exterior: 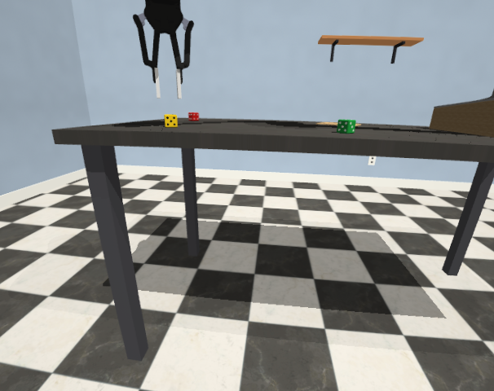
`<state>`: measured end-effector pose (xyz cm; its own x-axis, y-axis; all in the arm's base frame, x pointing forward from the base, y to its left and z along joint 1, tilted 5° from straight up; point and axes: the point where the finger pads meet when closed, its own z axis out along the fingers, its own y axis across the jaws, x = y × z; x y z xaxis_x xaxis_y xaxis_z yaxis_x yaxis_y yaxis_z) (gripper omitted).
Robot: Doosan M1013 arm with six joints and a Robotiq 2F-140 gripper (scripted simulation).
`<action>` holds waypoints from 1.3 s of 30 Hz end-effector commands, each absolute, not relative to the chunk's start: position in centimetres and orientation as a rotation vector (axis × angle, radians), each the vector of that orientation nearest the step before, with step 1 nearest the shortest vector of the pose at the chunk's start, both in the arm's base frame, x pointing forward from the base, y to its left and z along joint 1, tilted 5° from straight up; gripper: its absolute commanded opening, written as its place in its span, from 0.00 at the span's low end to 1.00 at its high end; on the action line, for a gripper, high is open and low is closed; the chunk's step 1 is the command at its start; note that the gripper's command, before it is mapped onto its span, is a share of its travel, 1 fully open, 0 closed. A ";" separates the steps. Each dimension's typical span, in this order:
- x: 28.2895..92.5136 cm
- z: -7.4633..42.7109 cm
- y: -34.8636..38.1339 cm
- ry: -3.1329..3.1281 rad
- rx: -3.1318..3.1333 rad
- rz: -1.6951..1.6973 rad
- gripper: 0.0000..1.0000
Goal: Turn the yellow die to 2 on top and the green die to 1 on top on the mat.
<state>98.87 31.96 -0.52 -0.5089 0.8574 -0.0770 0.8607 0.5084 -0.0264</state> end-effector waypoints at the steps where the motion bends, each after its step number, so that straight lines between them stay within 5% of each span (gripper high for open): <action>1: 98.9 -0.8 31.9 2.681 1.528 -0.094 0.35; 39: 98.9 -3.5 31.7 2.681 1.528 -0.094 0.35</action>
<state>98.93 31.70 -3.50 -0.5089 0.8574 -0.0770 0.8607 0.5084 -0.0264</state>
